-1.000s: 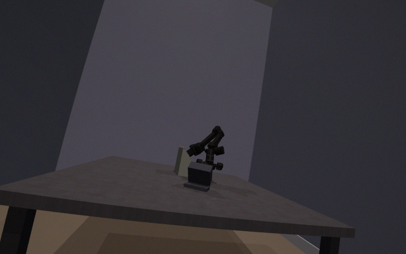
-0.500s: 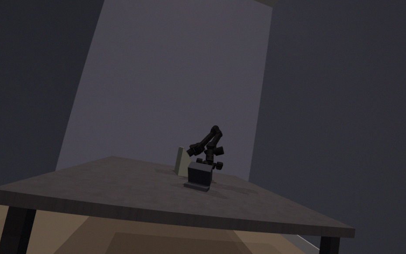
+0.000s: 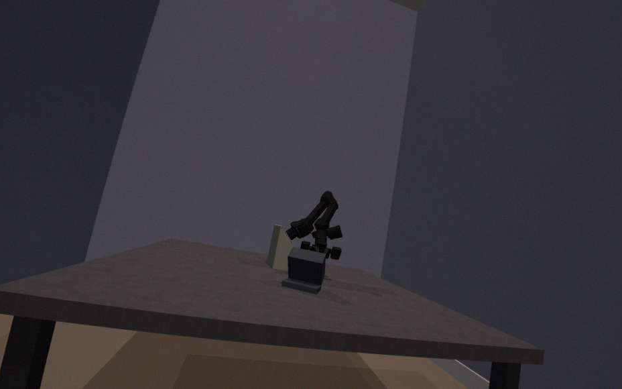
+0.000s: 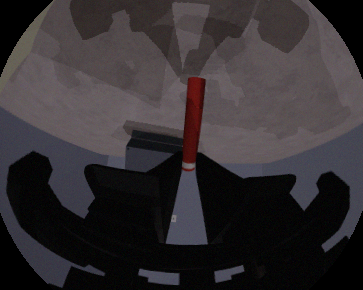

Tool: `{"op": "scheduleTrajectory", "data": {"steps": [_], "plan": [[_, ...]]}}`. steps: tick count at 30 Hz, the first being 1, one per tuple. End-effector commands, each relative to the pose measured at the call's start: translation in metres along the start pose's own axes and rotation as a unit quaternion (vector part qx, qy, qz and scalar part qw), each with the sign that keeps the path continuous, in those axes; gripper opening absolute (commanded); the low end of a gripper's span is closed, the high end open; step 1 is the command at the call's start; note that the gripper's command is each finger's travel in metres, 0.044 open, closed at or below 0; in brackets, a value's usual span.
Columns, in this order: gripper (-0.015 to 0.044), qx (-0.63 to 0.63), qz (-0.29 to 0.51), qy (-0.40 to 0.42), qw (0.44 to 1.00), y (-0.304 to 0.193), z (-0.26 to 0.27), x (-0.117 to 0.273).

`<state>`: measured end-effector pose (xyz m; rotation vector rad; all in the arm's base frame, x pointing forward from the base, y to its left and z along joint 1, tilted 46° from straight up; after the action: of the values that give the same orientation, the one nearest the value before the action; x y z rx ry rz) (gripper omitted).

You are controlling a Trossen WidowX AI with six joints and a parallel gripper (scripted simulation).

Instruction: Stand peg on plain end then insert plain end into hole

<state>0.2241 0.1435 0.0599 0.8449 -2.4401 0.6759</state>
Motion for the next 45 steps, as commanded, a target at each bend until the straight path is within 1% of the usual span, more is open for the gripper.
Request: {"op": "scheduleTrajectory", "data": {"steps": [1,45], "plan": [[0.0049,-0.003,0.021,-0.006,1.0,-0.001,0.0,0.004],[0.0049,-0.004,0.206,-0.04,0.978,0.006,0.002,0.029]]}}
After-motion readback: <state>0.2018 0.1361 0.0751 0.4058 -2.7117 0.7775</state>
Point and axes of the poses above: the point midway between the two fingers, 35 mm back from their tips, its own x axis back along the fingers, its own z axis across the jaws, y = z × x, the point moved 2 cm from there along x, back along the fingers, and after that the axes turned 11 degrees about -x, right-handed, at the moved point
